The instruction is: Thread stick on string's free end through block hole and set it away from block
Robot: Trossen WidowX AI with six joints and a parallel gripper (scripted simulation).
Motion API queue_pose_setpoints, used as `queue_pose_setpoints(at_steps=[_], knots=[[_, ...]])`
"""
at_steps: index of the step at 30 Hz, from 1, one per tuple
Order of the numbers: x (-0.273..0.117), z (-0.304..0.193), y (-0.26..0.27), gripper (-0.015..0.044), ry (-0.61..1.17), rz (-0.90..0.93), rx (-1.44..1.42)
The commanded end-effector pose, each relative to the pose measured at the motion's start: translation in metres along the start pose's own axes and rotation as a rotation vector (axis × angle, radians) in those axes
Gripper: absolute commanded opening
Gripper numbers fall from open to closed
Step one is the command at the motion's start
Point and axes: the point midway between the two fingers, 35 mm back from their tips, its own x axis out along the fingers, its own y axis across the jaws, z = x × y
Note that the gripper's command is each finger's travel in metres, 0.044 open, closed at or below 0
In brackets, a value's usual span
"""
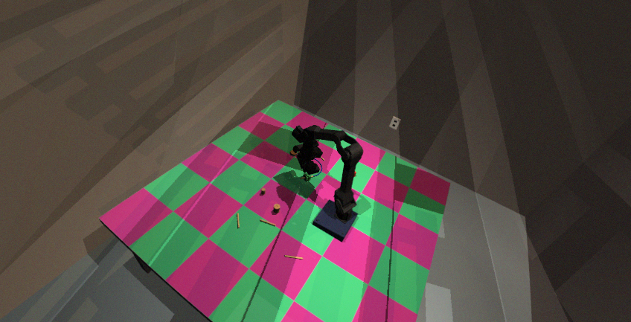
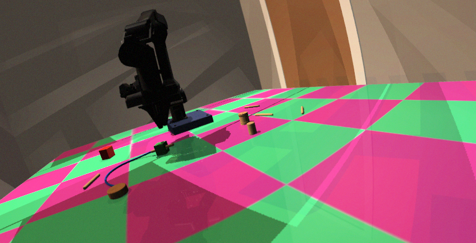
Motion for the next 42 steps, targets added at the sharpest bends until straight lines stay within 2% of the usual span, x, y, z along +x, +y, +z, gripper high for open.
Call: queue_pose_setpoints(at_steps=[1, 33, 42], knots=[[0.010, 0.000, -0.003, 0.0122, 0.000, -0.014, 0.007], [0.063, 0.001, -0.006, 0.0122, 0.000, -0.014, 0.007], [0.065, 0.001, -0.006, 0.0122, 0.000, -0.014, 0.007]])
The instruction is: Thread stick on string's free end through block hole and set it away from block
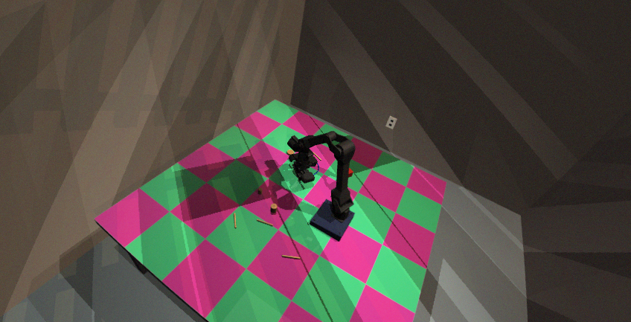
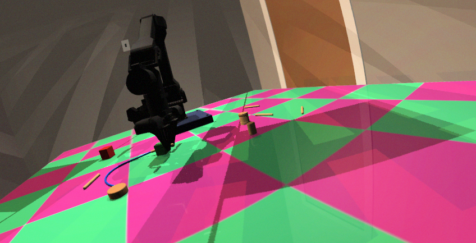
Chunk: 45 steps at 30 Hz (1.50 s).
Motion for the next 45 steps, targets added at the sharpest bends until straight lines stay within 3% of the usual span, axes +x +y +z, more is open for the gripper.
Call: queue_pose_setpoints(at_steps=[1, 11, 16, 45], knots=[[0.0022, 0.0002, -0.0025, 0.0122, 0.001, -0.007, 0.006], [0.0022, 0.0002, -0.0025, 0.0122, 0.001, -0.007, 0.006], [0.0010, 0.0003, -0.0011, 0.0000, -0.001, -0.003, 0.000], [0.0042, -0.0026, -0.0025, 0.0000, -0.112, -0.014, 0.001]])
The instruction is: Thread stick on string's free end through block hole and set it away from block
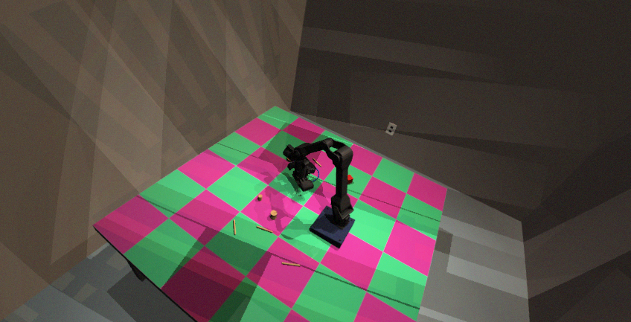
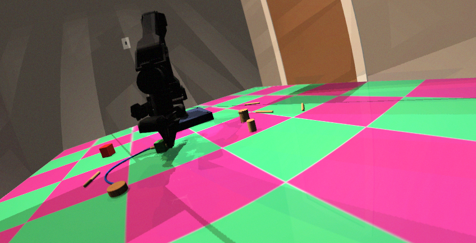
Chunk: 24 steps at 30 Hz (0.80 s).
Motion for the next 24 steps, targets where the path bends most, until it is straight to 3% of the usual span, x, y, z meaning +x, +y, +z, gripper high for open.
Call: queue_pose_setpoints(at_steps=[1, 24], knots=[[-0.0009, 0.0001, 0.0015, 0.0000, -0.002, 0.000, 0.006], [-0.0020, -0.0068, 0.0019, 0.0000, -0.002, -0.003, 0.006]])
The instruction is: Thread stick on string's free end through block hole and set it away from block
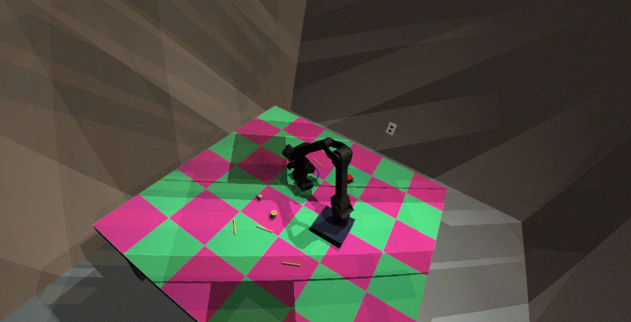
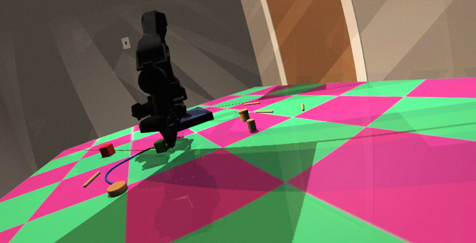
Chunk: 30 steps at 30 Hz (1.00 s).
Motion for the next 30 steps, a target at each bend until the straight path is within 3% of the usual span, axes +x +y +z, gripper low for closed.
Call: queue_pose_setpoints(at_steps=[1, 30], knots=[[-0.002, -0.005, 0.002, 0.0000, -0.001, 0.002, 0.005], [-0.006, -0.044, 0.003, 0.0000, 0.004, -0.014, -0.003]])
